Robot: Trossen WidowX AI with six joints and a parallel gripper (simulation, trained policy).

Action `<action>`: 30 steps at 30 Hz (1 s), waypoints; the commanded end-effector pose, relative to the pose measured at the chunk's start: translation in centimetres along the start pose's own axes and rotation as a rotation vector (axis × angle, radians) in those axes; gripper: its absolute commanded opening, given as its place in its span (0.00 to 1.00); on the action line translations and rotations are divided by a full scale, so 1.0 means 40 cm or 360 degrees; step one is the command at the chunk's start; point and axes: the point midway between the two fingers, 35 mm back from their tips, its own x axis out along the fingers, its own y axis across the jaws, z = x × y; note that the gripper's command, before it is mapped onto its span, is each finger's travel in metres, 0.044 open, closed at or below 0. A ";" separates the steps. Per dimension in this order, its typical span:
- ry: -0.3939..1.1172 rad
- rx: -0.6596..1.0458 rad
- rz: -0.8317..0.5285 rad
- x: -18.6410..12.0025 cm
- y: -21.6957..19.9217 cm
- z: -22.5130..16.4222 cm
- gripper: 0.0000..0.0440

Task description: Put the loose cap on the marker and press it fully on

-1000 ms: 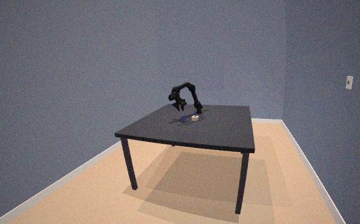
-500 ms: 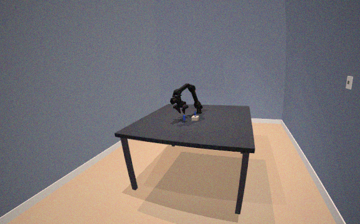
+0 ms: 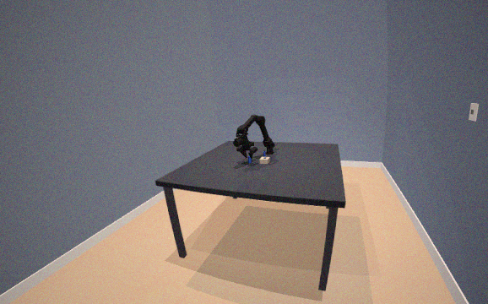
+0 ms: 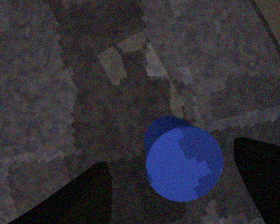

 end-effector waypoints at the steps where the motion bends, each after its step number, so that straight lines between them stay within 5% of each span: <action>1: -0.0032 -0.0020 0.0022 0.040 -0.002 0.006 0.57; 7: -0.0025 -0.0038 0.0052 0.059 -0.004 0.011 0.49; 14: 0.0045 -0.0057 0.0081 0.030 -0.008 0.014 0.10; 30: 0.0257 -0.0159 0.0109 -0.106 -0.063 0.024 0.06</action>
